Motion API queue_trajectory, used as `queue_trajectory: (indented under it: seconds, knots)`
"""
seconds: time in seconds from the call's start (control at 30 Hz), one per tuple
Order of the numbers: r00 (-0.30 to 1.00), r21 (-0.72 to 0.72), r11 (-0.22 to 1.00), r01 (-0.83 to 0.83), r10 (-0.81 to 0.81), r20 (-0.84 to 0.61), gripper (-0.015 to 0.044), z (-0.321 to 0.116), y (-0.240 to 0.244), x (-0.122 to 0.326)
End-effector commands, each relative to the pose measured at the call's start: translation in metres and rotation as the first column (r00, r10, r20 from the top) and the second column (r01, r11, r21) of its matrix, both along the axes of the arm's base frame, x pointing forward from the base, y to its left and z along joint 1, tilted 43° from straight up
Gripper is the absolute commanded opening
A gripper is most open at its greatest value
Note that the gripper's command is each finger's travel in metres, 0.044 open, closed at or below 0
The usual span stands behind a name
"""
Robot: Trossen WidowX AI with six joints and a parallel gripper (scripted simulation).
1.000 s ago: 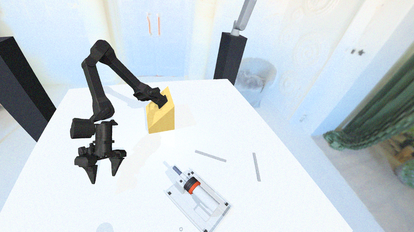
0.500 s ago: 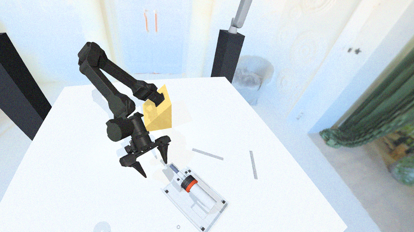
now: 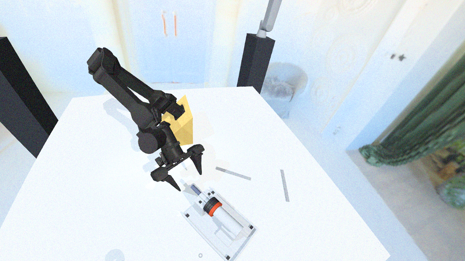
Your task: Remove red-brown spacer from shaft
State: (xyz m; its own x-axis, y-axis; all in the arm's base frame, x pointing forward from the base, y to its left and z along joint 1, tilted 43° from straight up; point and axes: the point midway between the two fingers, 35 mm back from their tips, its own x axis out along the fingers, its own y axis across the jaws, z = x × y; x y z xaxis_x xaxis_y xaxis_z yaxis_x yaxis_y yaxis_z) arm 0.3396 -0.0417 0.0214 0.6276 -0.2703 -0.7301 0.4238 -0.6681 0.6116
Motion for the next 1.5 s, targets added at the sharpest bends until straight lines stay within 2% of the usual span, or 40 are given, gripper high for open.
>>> queue_trajectory:
  seconds: [0.0, 1.0, 1.47]
  knots:
    - [1.0, 0.001, 1.0, 0.006, -0.006, -0.001, 0.044, 0.0, 0.0, 0.0]
    - [1.0, 0.001, 1.0, 0.006, -0.006, -0.001, 0.044, 0.0, 0.0, 0.0]
    - [1.0, 0.001, 1.0, 0.006, -0.006, -0.001, 0.044, -0.014, -0.006, 0.012]
